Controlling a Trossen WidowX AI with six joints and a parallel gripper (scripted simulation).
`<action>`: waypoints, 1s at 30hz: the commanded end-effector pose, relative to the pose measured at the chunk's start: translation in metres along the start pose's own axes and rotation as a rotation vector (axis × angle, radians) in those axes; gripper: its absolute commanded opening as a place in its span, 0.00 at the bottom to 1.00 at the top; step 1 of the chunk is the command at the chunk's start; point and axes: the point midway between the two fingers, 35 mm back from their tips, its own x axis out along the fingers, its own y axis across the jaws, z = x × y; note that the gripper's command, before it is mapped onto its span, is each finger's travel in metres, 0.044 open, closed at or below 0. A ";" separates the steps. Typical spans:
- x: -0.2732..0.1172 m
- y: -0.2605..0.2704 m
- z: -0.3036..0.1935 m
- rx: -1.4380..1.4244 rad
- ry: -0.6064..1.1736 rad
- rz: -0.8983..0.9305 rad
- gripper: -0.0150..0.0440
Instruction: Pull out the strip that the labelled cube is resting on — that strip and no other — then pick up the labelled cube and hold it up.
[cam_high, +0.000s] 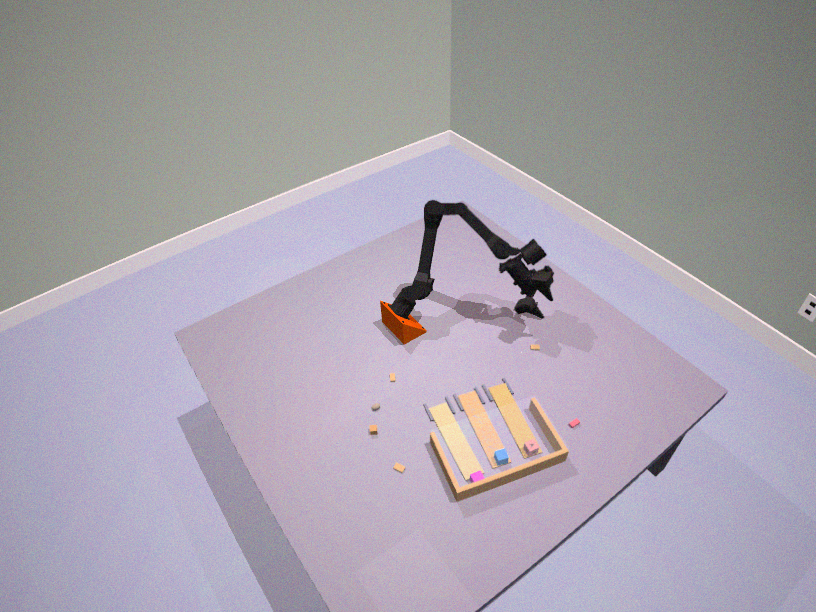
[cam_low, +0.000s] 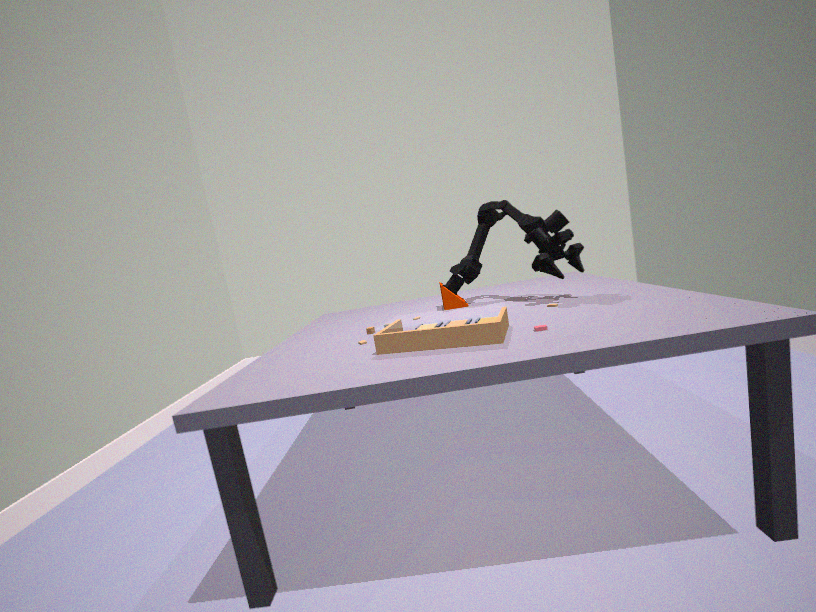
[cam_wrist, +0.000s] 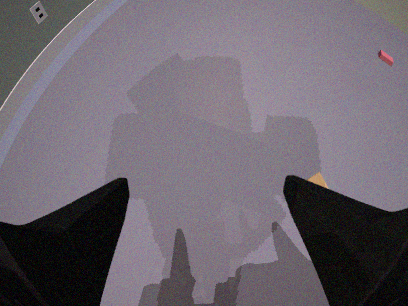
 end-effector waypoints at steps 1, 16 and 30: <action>0.001 -0.072 0.018 0.000 -0.010 -0.114 0.93; -0.101 -0.300 0.032 0.152 -0.093 -0.380 0.93; -0.190 -0.373 0.002 0.262 -0.222 -0.439 0.93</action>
